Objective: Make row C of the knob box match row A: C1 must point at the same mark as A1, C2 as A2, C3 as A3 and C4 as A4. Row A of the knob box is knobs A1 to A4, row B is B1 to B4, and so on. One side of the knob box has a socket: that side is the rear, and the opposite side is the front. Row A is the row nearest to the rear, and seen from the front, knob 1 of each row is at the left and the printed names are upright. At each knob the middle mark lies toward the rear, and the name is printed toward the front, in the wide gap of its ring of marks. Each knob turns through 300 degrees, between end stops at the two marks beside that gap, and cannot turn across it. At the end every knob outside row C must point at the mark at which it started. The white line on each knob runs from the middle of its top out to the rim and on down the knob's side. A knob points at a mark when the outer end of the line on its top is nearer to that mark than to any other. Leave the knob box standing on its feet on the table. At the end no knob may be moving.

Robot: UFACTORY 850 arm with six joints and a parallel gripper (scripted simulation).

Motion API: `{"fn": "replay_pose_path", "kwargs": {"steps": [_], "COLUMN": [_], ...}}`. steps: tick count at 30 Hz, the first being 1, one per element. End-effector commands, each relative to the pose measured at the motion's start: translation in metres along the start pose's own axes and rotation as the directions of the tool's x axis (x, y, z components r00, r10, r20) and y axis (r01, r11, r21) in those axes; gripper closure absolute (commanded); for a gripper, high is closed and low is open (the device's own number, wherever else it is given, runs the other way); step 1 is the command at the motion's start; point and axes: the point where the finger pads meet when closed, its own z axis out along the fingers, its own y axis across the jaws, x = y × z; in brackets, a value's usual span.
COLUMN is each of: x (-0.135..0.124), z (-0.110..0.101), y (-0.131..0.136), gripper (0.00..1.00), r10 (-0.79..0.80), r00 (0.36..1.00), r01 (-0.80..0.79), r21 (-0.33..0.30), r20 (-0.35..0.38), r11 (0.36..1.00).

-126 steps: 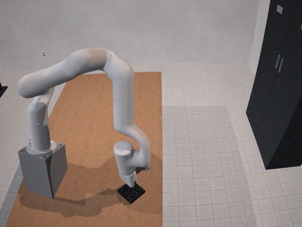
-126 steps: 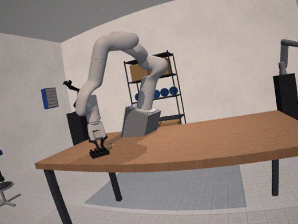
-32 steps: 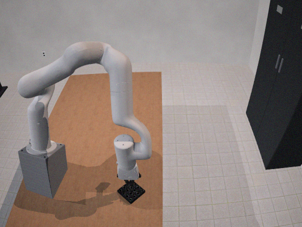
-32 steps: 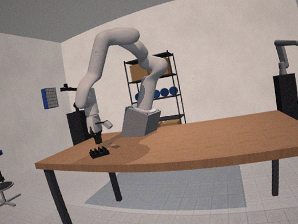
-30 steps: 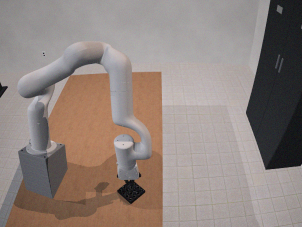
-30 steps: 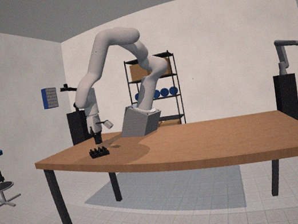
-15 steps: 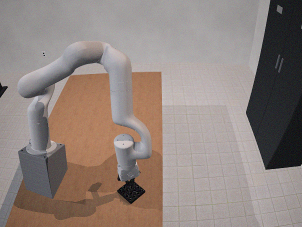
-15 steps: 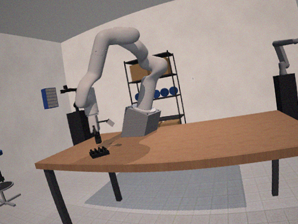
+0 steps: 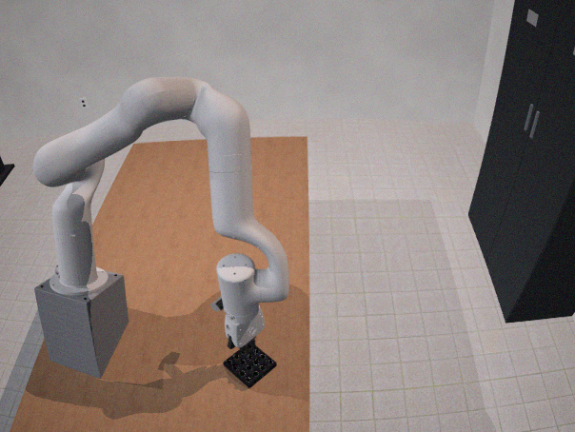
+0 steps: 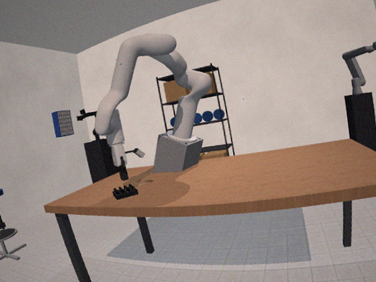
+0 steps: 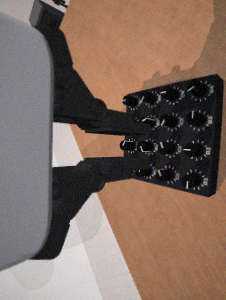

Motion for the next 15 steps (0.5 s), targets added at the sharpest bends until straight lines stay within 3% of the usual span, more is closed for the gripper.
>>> {"fn": "replay_pose_path", "kwargs": {"steps": [1,15], "x": [-0.0008,-0.0008], "z": [-0.0017,-0.0041], "y": [0.0003,0.0003], "gripper": [0.81,0.81], "r10": [-0.154,-0.469], "r00": [0.988,0.883], "r01": [0.154,0.469], "r21": [-0.016,-0.008], "r20": [0.021,0.025], "r11": [0.988,0.883]}}
